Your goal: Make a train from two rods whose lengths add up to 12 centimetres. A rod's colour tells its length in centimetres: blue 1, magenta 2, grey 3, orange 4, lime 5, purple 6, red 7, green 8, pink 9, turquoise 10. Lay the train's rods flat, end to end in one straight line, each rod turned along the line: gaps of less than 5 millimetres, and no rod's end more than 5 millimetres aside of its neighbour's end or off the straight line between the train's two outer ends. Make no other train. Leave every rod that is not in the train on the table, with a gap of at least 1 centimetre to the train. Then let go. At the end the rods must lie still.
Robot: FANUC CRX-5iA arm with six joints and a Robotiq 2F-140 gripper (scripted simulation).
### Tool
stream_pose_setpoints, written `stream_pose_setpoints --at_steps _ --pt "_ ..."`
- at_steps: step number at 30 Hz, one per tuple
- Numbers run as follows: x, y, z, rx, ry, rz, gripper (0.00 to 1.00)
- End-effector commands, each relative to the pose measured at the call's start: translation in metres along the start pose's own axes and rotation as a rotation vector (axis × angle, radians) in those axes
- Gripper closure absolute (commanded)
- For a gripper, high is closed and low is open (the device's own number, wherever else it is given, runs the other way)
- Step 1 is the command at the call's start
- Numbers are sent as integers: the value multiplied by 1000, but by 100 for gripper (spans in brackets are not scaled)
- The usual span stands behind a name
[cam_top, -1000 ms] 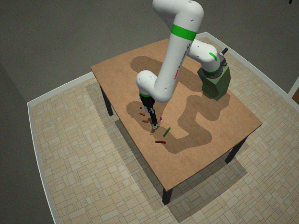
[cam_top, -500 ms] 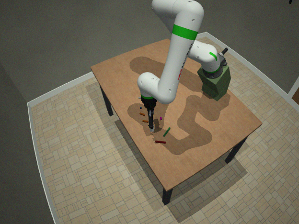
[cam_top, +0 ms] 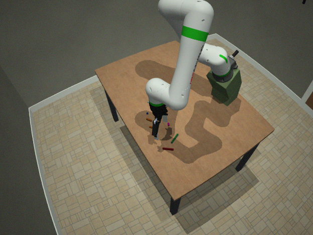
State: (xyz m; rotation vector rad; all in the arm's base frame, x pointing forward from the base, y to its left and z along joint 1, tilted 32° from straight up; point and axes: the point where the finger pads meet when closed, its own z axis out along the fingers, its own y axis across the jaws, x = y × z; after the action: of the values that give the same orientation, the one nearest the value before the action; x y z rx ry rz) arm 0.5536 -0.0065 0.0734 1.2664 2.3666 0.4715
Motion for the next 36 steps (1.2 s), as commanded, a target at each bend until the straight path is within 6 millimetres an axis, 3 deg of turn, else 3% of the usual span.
stream_pose_setpoints --at_steps 1,20,36 --pt "7 5 0 16 -50 159 0" --pt "29 21 0 -3 -51 623 0" --pt "30 22 0 -5 -51 659 0"
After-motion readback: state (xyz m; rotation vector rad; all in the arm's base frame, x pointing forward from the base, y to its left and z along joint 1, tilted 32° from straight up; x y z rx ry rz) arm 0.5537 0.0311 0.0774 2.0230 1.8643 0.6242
